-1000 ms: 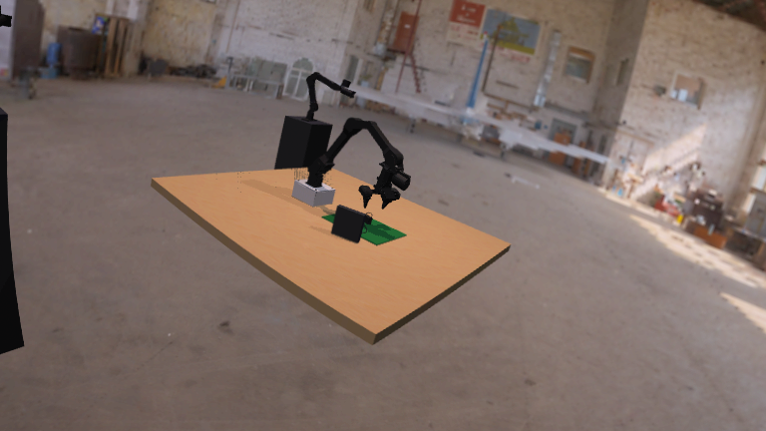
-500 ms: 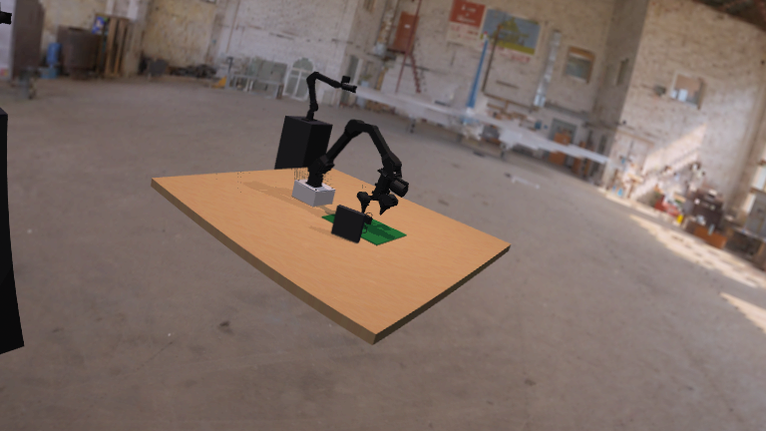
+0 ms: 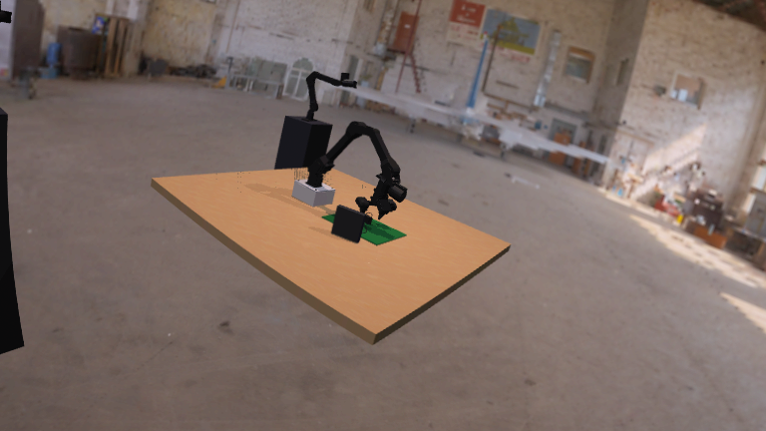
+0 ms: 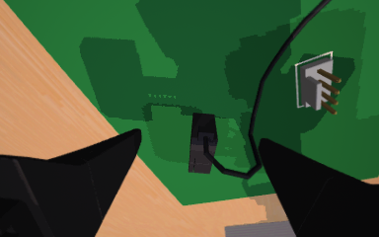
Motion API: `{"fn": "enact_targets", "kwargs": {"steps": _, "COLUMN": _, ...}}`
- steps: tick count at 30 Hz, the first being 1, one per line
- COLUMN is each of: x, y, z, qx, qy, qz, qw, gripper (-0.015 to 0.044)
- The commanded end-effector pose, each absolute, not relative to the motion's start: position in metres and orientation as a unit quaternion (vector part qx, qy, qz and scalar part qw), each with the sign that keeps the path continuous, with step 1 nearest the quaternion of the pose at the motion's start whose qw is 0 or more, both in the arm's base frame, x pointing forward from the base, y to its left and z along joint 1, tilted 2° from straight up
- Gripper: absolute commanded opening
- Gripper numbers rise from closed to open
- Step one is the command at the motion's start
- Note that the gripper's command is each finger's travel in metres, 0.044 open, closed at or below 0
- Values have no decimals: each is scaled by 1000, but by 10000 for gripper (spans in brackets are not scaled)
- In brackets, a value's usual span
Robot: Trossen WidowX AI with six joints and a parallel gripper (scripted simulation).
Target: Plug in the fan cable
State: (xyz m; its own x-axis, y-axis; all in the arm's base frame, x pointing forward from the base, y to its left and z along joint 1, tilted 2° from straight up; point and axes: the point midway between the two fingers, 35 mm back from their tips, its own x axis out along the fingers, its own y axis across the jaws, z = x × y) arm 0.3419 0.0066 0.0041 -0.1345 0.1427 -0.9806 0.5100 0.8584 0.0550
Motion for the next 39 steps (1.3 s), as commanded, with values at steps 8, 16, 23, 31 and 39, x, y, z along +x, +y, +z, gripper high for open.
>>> {"fn": "enact_targets", "kwargs": {"steps": 8, "x": 341, "y": 7, "z": 1, "qx": 221, "qy": 740, "qz": -149, "qw": 618, "gripper": 361}}
{"fn": "enact_targets", "kwargs": {"steps": 16, "x": 341, "y": 7, "z": 1, "qx": 221, "qy": 740, "qz": -149, "qw": 618, "gripper": 249}}
{"fn": "enact_targets", "kwargs": {"steps": 23, "x": 341, "y": 7, "z": 1, "qx": 221, "qy": 740, "qz": -149, "qw": 618, "gripper": 202}}
{"fn": "enact_targets", "kwargs": {"steps": 31, "x": 341, "y": 7, "z": 1, "qx": 221, "qy": 740, "qz": -149, "qw": 618, "gripper": 149}}
{"fn": "enact_targets", "kwargs": {"steps": 39, "x": 341, "y": 7, "z": 1, "qx": 221, "qy": 740, "qz": -149, "qw": 618, "gripper": 96}}
